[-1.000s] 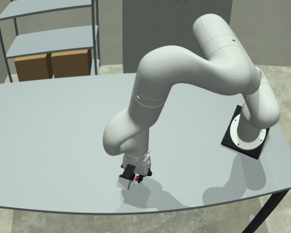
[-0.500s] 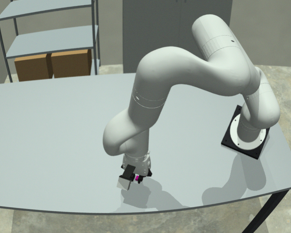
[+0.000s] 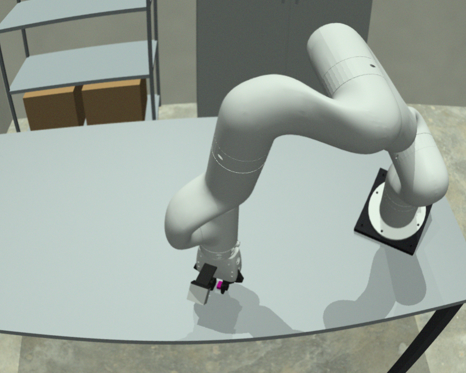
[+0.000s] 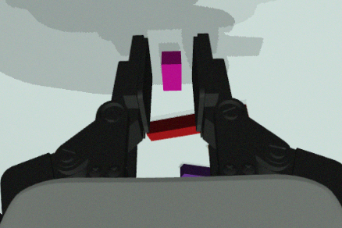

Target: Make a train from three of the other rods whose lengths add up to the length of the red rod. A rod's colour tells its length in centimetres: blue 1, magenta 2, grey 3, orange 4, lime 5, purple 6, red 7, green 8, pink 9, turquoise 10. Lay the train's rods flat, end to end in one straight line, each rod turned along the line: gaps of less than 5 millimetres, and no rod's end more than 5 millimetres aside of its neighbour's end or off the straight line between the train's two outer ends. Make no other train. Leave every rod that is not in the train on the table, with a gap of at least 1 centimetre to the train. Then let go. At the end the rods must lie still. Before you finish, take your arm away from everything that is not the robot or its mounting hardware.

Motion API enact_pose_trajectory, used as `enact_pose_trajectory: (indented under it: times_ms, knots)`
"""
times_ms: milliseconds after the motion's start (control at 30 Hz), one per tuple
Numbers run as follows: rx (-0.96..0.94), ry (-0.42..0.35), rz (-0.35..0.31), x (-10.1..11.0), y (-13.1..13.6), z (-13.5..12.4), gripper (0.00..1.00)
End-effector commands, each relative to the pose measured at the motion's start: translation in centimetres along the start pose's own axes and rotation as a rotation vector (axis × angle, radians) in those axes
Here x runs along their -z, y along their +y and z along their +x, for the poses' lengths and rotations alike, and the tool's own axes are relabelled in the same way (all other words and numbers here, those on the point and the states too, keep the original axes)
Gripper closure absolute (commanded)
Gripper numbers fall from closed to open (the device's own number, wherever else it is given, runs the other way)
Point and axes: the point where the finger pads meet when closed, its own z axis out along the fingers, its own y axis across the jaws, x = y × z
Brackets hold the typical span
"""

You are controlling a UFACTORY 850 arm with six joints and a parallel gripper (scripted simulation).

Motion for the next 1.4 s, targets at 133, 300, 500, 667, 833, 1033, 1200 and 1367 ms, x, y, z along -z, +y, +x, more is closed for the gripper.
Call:
enact_pose_trajectory:
  times_ms: [133, 300, 500, 667, 833, 1033, 1200, 1367]
  knots:
    - [0.000, 0.001, -0.001, 0.05, 0.06, 0.05, 0.76]
    - [0.000, 0.001, -0.001, 0.05, 0.06, 0.05, 0.76]
    - [0.000, 0.001, -0.001, 0.05, 0.06, 0.05, 0.96]
    - [0.000, 0.001, -0.001, 0.05, 0.06, 0.05, 0.96]
    - [0.000, 0.001, -0.001, 0.05, 0.06, 0.05, 0.96]
    - [0.000, 0.001, -0.001, 0.05, 0.06, 0.05, 0.96]
    - [0.000, 0.001, -0.001, 0.05, 0.06, 0.05, 0.96]
    - [0.000, 0.001, -0.001, 0.05, 0.06, 0.05, 0.96]
